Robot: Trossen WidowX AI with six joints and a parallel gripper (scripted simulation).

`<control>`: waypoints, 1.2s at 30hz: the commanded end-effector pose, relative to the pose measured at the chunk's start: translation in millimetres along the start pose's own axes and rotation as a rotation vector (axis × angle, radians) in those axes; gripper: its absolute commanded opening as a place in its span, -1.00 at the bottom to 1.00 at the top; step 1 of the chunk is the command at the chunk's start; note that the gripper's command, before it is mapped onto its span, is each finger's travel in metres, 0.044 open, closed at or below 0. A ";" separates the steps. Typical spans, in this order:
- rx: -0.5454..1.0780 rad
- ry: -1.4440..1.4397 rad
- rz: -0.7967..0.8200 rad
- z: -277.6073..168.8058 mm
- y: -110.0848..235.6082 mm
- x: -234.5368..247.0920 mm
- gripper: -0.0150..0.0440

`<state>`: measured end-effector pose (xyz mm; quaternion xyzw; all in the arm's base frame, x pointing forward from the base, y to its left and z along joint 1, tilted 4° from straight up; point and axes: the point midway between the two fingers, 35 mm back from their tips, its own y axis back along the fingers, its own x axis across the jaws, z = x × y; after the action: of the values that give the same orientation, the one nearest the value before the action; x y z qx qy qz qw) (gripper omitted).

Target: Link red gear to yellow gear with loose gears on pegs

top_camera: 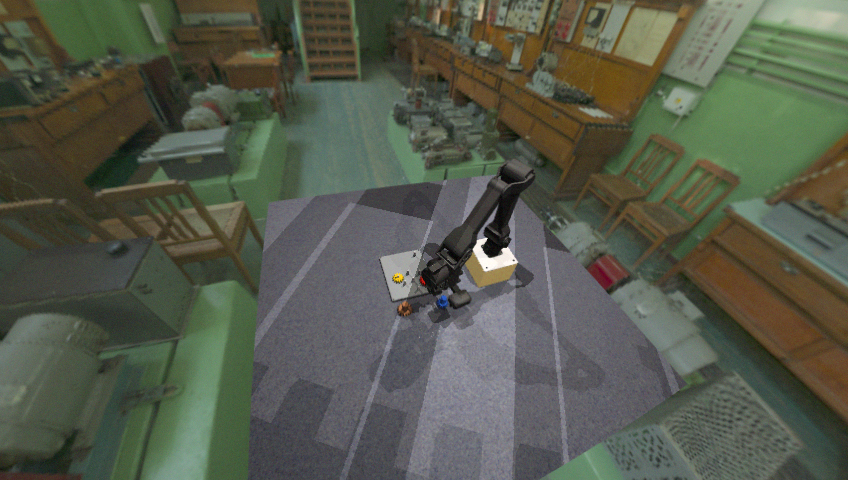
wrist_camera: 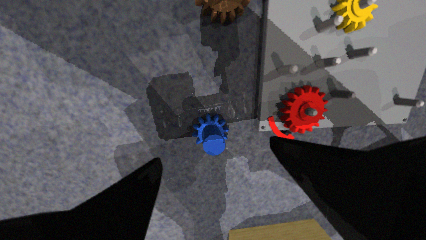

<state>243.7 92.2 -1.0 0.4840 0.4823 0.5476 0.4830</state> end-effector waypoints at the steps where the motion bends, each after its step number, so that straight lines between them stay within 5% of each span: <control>1: -0.001 -0.007 0.004 0.4 -5.6 0.7 1.00; 16: -0.001 -0.007 0.004 -0.4 -25.7 0.5 1.00; 30: -0.001 -0.007 0.004 -0.4 -25.7 0.5 -0.25; 36: -0.001 -0.007 0.004 -0.4 -25.7 0.5 -0.38</control>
<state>244.6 94.2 -26.4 0.4847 0.4819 0.5480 0.4822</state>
